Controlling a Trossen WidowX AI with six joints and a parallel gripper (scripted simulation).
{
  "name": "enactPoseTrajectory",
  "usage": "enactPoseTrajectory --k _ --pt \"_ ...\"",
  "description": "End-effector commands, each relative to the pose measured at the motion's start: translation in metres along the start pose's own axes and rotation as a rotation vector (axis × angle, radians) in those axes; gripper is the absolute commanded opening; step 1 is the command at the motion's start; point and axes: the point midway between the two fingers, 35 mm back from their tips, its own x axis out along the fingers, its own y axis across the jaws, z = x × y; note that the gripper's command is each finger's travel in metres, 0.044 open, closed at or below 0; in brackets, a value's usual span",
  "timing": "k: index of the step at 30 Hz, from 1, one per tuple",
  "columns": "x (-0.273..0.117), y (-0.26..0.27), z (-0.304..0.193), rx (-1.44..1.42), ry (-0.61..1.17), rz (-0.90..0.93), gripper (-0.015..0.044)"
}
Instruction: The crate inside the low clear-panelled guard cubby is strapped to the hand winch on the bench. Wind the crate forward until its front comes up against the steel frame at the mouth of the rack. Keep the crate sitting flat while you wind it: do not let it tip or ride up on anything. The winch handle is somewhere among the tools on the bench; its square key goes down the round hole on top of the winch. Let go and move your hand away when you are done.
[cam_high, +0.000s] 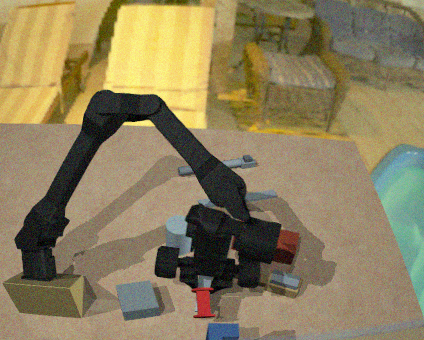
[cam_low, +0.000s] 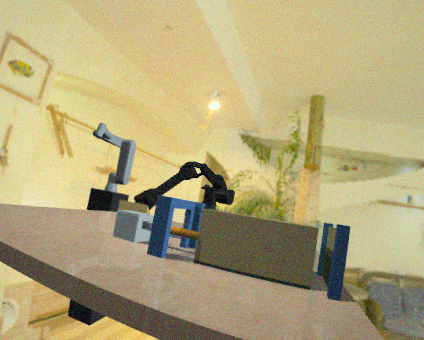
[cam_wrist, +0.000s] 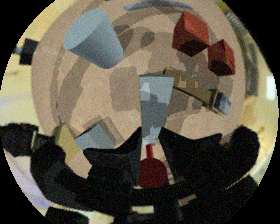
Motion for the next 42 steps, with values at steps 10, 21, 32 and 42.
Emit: enactPoseTrajectory --k 10,21,32,42 --pt "-0.114 0.0 -0.002 -0.004 -0.055 -0.028 0.0" --pt "-0.129 0.009 -0.062 0.202 -0.016 -0.06 0.0" --pt "-0.148 0.04 -0.147 0.46 0.039 -0.09 0.0" --pt "-0.158 0.084 -0.219 0.71 0.096 -0.095 0.0"
